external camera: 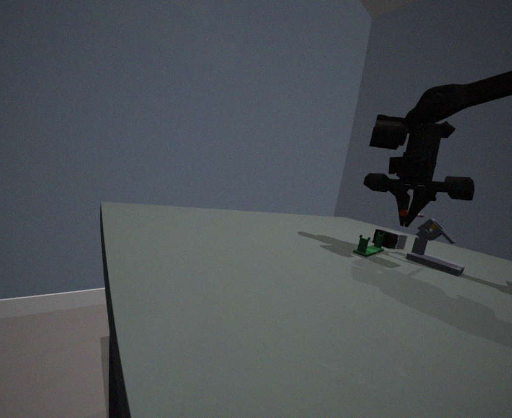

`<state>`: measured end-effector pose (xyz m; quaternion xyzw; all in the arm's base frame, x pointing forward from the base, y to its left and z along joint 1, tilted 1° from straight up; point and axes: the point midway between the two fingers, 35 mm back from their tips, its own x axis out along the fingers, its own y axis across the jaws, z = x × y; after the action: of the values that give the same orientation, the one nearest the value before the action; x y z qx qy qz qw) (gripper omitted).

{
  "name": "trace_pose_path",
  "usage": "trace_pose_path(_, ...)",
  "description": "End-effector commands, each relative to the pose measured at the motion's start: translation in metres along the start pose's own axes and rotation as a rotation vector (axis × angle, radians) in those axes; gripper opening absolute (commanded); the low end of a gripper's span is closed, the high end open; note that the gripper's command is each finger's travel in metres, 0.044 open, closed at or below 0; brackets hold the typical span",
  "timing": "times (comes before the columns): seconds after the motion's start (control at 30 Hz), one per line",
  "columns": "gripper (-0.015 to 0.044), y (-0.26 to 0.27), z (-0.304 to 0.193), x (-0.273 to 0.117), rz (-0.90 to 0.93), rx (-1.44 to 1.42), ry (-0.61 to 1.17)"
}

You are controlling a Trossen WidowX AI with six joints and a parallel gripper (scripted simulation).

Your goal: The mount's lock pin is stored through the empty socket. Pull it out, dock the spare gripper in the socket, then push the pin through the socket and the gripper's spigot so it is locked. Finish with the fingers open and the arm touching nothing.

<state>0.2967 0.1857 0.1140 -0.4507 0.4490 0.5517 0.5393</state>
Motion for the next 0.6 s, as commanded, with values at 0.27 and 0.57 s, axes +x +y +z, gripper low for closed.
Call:
trace_pose_path(0.27,0.0000,-0.031,0.015,-0.003,0.003,-0.041,0.001)
trace_pose_path(0.57,0.0000,-0.054,0.026,-0.003,0.002,-0.069,0.001)
